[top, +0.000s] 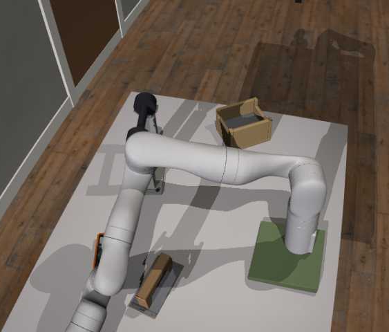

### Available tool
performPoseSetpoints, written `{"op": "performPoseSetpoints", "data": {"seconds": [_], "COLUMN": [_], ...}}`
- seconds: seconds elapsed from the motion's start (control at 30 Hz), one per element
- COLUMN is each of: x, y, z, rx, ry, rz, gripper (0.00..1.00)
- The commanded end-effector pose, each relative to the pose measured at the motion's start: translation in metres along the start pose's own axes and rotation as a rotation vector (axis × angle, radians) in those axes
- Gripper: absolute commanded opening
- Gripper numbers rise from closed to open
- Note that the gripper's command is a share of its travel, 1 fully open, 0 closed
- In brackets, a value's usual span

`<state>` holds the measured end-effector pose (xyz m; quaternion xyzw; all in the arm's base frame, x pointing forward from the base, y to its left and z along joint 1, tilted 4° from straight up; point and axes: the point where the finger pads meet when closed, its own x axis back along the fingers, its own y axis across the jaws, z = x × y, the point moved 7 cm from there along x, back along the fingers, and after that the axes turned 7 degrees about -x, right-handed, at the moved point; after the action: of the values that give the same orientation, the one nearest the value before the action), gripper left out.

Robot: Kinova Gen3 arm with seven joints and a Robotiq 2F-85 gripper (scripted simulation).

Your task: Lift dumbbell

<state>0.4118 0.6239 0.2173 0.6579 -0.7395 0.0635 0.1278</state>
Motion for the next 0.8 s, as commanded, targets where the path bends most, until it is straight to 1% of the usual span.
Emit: {"op": "performPoseSetpoints", "data": {"seconds": [0.0, 0.6, 0.77], "x": [0.0002, 0.0003, 0.0033], "y": [0.0001, 0.0001, -0.0008], "z": [-0.0016, -0.0016, -0.0020], "rx": [0.001, 0.002, 0.003], "ry": [-0.002, -0.002, 0.003], "rz": [0.000, 0.000, 0.000], "gripper": [1.00, 1.00, 1.00]}}
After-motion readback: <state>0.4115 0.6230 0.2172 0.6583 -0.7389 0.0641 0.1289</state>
